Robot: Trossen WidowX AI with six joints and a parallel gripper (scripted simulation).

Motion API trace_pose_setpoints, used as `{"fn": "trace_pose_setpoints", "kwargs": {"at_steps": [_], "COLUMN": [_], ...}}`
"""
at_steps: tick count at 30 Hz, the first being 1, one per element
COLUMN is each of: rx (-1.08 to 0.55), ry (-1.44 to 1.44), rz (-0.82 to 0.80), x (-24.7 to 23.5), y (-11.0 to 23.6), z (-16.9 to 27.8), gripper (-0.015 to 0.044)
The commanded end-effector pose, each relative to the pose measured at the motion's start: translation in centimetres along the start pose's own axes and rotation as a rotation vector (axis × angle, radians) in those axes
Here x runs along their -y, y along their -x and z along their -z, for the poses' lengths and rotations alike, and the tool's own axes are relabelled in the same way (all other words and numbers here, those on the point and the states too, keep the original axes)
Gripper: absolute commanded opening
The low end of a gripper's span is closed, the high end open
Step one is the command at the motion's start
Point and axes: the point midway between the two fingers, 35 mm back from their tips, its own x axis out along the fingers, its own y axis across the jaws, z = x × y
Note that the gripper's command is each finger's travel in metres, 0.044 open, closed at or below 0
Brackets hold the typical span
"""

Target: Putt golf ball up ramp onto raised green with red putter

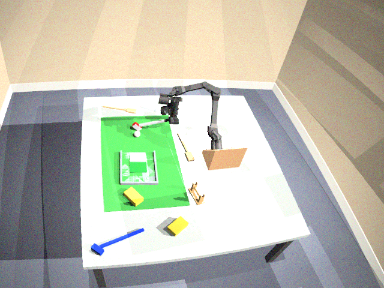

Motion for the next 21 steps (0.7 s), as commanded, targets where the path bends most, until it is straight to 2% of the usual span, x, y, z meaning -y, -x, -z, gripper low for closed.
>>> {"fn": "trace_pose_setpoints", "kwargs": {"at_steps": [1, 9, 17, 21], "rx": [0.001, 0.001, 0.010, 0.000], "ry": [0.000, 0.000, 0.000, -0.002], "rz": [0.000, 0.000, -0.005, 0.000], "x": [0.0, 0.1, 2.8, 2.6], "y": [0.1, 0.1, -0.1, -0.2], "z": [0.0, 0.0, -0.1, 0.0], "gripper": [0.0000, 0.0000, 0.0000, 0.0000]}}
